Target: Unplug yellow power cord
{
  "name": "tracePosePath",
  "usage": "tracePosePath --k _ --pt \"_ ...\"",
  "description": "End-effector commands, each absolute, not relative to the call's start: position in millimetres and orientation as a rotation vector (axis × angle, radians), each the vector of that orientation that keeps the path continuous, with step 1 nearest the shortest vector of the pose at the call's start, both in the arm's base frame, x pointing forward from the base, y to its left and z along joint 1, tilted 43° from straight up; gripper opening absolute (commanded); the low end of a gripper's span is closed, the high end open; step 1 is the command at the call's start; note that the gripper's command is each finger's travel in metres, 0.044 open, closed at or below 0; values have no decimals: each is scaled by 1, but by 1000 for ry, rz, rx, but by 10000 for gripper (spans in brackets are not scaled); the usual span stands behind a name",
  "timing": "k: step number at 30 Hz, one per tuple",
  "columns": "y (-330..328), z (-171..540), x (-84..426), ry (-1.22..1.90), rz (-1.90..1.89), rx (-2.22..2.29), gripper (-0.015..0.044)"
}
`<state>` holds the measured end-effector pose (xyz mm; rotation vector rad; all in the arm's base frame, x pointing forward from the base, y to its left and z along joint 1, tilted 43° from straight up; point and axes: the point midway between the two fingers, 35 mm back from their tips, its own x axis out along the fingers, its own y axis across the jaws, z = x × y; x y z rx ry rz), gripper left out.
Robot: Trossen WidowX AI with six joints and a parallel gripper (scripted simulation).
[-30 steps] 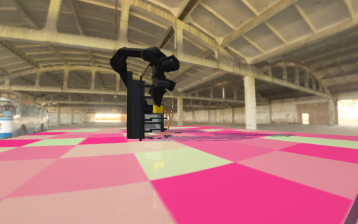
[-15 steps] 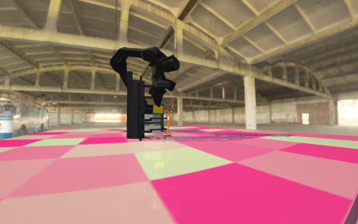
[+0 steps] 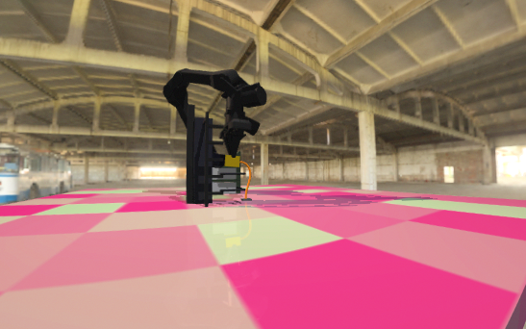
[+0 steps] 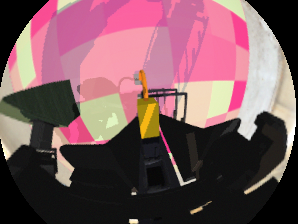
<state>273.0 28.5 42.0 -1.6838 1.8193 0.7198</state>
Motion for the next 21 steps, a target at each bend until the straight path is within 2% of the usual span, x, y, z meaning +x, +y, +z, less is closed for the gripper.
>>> tracePosePath --k 1,10,21 --pt "49 29 275 1785 756 -1664 0" --pt "61 21 275 1784 757 -1664 0" --pt "51 25 275 1787 755 -1669 289"
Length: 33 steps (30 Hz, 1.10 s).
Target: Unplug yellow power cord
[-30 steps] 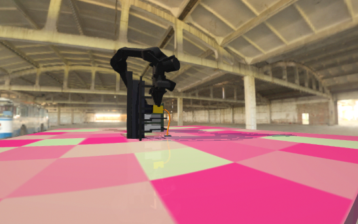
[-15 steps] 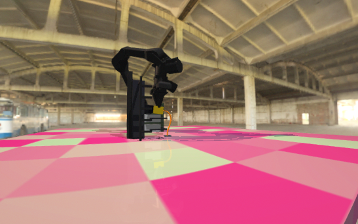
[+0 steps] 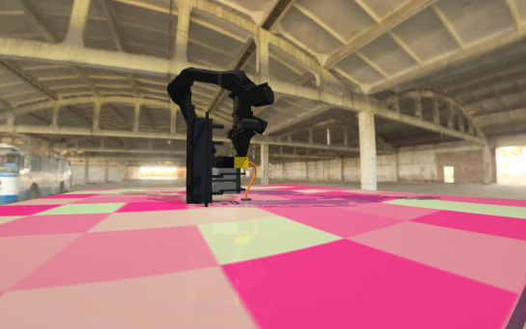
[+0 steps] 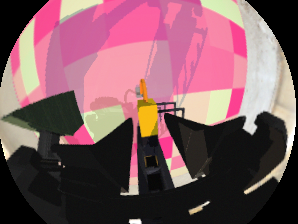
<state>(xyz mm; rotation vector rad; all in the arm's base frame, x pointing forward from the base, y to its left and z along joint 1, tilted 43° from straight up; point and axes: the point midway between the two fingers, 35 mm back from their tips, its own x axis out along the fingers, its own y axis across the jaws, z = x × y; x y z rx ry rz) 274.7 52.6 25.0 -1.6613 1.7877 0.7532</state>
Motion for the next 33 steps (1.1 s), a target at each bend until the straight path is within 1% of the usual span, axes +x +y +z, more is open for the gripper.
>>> tracePosePath --k 1,6,11,33 --pt "51 25 275 1787 755 -1669 315" --pt "71 15 277 1785 758 -1667 440" --pt "104 -6 277 1783 758 -1666 440" --pt "104 -6 277 1783 758 -1666 440"
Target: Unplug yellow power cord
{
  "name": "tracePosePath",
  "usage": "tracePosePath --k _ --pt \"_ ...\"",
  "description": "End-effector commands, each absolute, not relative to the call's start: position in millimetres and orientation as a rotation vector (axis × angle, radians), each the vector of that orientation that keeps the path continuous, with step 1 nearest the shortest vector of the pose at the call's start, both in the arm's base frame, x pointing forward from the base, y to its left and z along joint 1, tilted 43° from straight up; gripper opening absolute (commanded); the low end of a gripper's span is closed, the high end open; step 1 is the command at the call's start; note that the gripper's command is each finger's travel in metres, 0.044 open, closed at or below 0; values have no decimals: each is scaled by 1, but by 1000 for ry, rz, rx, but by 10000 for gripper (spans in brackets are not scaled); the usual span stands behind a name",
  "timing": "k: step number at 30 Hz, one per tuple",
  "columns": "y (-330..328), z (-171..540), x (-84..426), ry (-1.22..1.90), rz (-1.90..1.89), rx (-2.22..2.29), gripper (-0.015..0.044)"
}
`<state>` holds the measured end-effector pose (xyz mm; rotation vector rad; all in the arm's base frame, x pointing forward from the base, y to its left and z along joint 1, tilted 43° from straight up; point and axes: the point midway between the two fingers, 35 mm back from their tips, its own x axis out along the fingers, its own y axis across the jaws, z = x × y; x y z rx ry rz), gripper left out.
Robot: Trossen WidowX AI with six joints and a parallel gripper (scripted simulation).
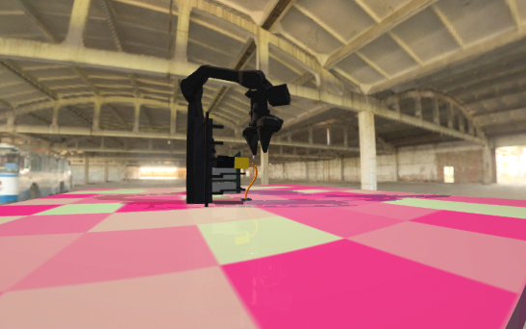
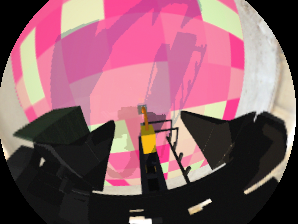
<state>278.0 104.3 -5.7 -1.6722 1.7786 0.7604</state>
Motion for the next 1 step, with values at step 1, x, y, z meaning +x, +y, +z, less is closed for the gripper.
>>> tracePosePath --k 1 --pt "104 -6 277 1783 758 -1666 440"
